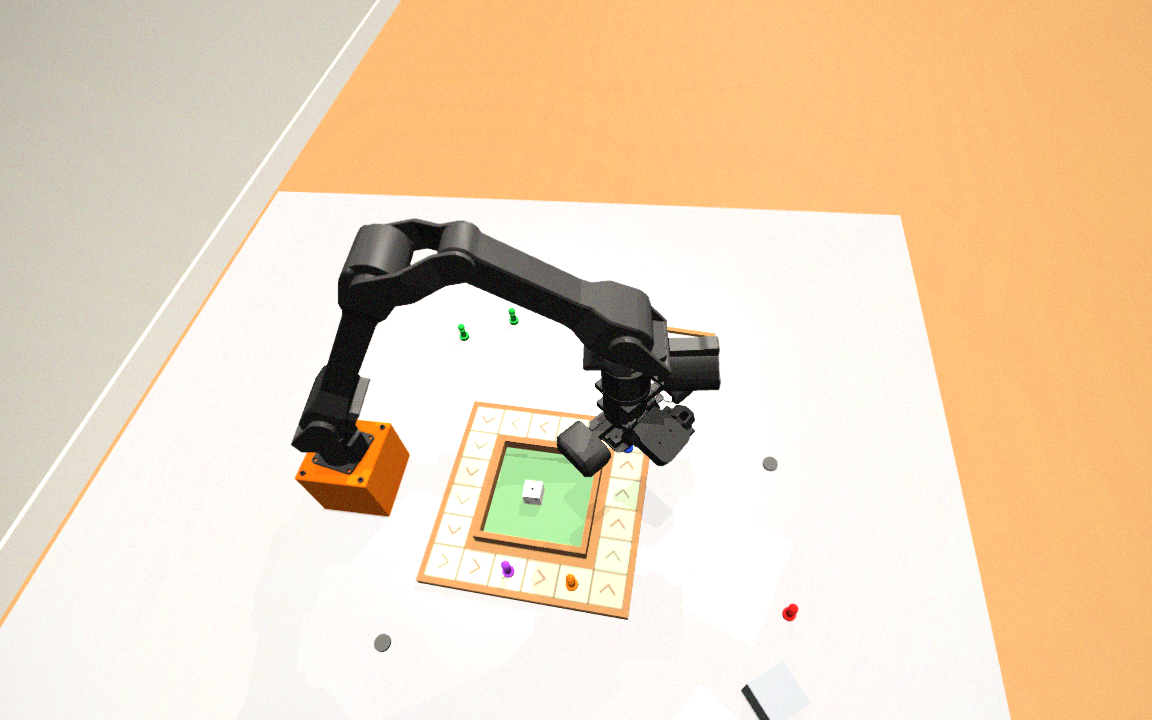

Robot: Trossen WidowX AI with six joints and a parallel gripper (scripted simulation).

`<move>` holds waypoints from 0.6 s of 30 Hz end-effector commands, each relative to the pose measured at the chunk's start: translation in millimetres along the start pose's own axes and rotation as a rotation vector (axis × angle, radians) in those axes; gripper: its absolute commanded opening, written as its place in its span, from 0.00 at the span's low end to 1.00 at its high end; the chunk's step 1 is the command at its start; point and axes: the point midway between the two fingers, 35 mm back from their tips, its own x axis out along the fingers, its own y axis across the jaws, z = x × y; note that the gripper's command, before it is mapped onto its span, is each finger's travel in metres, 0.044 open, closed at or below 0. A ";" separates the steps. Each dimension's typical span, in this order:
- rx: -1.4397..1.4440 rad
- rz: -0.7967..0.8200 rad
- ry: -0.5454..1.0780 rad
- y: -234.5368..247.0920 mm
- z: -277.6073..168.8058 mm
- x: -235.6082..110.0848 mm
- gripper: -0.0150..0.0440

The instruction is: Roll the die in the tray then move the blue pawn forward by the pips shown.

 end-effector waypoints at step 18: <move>0.010 -0.004 0.000 2.5 -5.3 50.8 0.25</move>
